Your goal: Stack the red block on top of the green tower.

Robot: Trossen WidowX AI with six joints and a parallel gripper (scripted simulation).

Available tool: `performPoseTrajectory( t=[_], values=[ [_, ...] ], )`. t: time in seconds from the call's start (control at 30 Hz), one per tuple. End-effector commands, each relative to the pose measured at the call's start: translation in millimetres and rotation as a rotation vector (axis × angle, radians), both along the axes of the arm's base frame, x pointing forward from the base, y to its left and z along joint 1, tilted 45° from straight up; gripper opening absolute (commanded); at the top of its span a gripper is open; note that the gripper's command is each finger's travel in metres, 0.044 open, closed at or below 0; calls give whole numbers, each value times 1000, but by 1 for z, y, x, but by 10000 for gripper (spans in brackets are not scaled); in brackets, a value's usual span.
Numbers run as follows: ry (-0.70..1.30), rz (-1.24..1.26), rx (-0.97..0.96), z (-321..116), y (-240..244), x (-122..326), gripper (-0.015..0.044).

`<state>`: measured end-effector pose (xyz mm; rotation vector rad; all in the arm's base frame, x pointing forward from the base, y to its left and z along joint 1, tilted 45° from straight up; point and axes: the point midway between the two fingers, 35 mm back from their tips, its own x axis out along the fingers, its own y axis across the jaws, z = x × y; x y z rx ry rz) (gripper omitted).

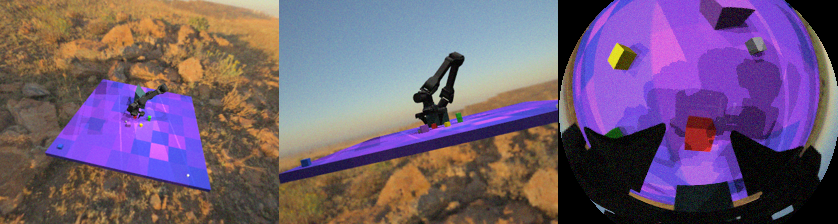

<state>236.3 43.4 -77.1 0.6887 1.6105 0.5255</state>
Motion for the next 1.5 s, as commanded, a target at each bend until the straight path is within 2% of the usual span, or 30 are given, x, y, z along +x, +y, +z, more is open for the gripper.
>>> performPoseTrajectory(
  t=[0.0,0.27,0.5,0.57,1.47],
  values=[
    [0,-4,4,0,0,0,309],
    [0,-4,4,0,0,0,99],
    [0,-4,4,0,0,0,52],
    [0,-4,4,2,-2,1,0],
    [0,-4,-1,83,-82,9,0]
  ],
)
